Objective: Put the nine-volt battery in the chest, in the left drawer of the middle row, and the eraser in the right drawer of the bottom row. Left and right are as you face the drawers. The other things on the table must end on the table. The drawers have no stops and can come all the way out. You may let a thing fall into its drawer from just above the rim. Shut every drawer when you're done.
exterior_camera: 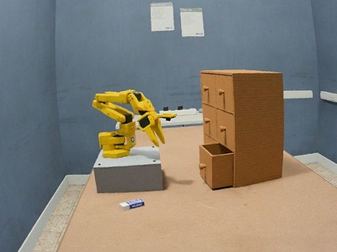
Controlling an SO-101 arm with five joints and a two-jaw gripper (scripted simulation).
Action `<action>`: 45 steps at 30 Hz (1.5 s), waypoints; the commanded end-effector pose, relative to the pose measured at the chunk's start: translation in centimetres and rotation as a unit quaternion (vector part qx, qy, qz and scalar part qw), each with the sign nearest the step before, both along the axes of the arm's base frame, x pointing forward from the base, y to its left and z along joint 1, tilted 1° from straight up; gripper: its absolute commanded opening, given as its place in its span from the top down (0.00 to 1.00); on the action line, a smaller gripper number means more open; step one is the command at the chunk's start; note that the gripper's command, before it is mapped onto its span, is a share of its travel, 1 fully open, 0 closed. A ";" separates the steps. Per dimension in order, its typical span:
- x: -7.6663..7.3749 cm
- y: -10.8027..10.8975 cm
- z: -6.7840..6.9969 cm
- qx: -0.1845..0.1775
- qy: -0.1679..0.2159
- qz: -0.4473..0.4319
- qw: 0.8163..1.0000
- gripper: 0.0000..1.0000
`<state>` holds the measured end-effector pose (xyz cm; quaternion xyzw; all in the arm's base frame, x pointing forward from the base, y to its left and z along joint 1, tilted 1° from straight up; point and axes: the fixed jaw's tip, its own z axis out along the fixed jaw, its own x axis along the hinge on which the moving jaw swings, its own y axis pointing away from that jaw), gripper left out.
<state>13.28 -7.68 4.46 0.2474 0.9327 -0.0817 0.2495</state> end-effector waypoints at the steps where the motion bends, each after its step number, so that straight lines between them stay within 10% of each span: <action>1: -0.3 0.1 -0.3 0.006 0.005 -0.006 1.000 0.79; 22: -0.3 0.1 -0.3 0.006 0.005 -0.006 1.000 0.79; 29: 0.2 -0.2 6.7 -0.056 -0.095 -0.007 0.994 0.77; 37: -2.4 1.6 13.4 -0.125 -0.208 -0.008 0.970 0.76; 45: -2.6 1.7 13.1 -0.122 -0.203 -0.008 0.971 0.74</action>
